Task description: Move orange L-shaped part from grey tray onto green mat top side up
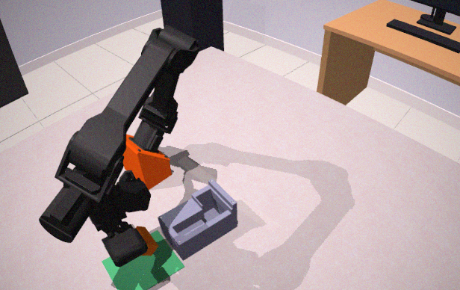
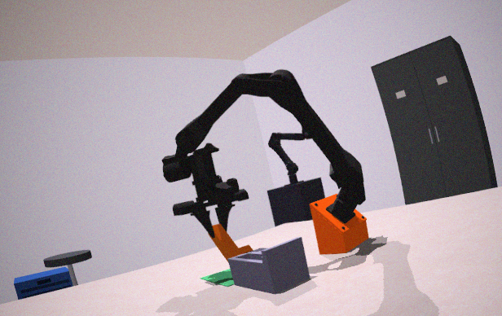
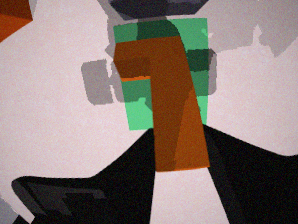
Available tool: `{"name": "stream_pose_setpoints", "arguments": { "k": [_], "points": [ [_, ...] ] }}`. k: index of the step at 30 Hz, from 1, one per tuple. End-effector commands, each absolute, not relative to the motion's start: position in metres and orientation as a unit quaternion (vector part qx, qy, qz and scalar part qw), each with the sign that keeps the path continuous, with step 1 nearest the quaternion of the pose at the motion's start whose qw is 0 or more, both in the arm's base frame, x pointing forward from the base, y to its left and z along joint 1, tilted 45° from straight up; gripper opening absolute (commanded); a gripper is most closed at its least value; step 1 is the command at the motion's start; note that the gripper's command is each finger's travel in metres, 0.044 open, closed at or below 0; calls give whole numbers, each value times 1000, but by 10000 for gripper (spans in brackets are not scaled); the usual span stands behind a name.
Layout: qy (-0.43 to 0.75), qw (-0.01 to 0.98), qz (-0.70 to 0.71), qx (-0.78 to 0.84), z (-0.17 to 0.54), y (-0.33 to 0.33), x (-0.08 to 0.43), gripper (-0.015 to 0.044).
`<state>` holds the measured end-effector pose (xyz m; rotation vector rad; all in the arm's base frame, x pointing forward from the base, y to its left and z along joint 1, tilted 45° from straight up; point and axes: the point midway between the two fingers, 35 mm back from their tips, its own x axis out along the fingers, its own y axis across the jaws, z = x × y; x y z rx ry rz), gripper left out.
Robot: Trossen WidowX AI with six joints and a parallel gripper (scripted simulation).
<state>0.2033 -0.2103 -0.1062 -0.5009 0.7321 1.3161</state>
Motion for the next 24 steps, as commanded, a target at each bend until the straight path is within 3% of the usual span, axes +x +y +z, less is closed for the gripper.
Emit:
{"name": "stream_pose_setpoints", "arguments": {
  "k": [1, 24],
  "points": [
    [328, 704, 589, -223, -111, -205, 204, 0],
    [328, 704, 589, -223, -128, -189, 206, 0]
  ]
}}
